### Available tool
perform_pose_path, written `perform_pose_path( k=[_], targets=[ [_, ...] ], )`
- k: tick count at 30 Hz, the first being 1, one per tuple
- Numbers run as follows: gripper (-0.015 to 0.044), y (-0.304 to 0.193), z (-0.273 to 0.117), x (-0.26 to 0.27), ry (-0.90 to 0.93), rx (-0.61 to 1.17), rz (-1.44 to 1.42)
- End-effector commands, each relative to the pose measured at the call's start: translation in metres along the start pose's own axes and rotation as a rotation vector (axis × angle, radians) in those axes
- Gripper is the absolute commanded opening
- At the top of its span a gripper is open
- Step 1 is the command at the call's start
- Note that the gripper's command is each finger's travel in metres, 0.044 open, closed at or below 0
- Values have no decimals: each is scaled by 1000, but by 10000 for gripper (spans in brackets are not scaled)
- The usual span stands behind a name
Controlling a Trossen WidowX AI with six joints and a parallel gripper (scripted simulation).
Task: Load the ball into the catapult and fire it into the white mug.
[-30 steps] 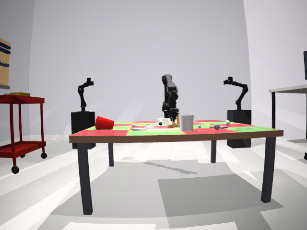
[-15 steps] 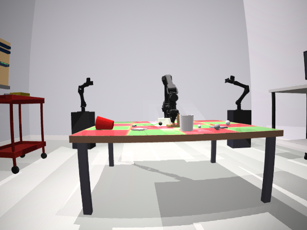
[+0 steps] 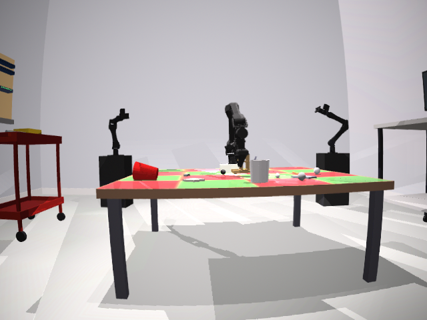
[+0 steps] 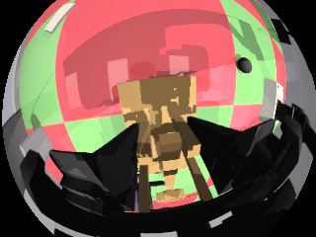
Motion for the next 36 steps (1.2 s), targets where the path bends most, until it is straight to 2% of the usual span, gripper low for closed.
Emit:
perform_pose_path(
  k=[1,5,26,36],
  targets=[
    [0,0,-29,2,42,-4,7],
    [0,1,-29,2,42,-5,-45],
    [0,-2,-27,18,40,-19,-765],
    [0,-6,-27,24,40,-19,-789]
  ],
)
Point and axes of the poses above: the point midway between the two fingers, 35 mm back from their tips, its own z axis out along the fingers, its own x axis across the jaws, y = z × x, the point moved 8 cm from there along -z, back along the fingers, and after that the axes turned 4 degrees about -z, right-handed, at the moved point
